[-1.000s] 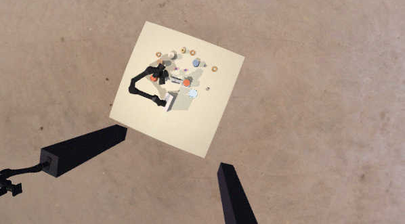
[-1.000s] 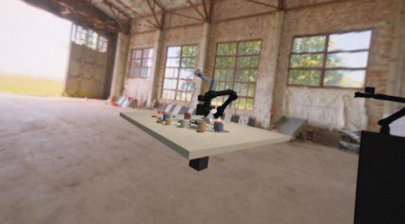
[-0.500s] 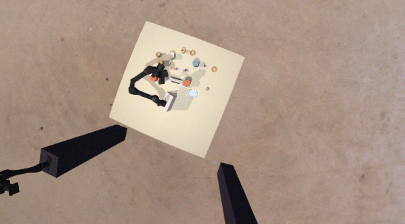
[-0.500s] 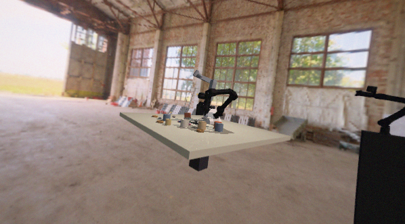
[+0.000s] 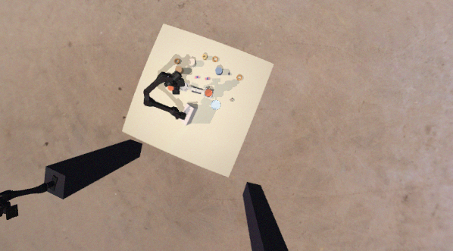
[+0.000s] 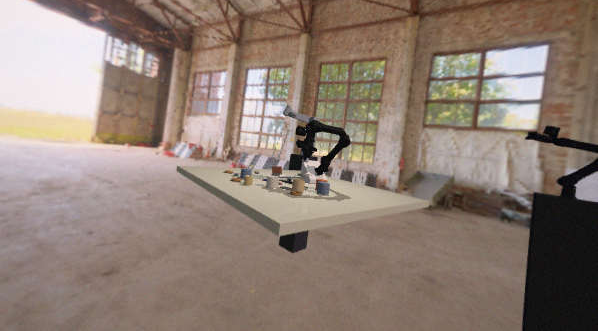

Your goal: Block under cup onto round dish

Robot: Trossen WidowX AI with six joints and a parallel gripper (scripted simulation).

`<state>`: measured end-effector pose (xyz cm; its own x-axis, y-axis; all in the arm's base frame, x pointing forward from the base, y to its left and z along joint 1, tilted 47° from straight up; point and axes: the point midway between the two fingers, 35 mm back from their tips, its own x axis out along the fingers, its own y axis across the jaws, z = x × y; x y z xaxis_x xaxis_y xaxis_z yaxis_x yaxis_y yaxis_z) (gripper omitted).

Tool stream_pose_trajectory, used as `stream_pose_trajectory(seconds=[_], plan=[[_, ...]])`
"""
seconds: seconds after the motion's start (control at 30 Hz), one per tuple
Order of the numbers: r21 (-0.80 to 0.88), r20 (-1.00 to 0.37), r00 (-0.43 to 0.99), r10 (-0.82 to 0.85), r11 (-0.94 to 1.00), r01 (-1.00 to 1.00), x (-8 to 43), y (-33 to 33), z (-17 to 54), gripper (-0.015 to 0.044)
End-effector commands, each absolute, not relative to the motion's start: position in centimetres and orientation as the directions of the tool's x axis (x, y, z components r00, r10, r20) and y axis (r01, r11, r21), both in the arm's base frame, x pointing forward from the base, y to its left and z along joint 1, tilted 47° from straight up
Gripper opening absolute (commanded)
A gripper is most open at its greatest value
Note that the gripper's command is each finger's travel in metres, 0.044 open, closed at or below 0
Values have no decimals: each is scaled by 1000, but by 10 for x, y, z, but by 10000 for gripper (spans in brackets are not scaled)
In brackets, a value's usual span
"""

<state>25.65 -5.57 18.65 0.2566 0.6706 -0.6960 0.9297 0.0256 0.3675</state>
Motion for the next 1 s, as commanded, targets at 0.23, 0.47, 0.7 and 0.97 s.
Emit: stream_pose_trajectory(seconds=[0.23, 0.47, 0.7, 0.97], plan=[[362, -703, 246, 667, 38, 931, 262, -78, 169, 0], [363, -710, 240, 662, 51, 931, 268, -101, 145, 0], [363, -716, 234, 658, 65, 929, 271, -124, 118, 0], [365, -721, 227, 655, 81, 928, 271, -148, 86, 0]])
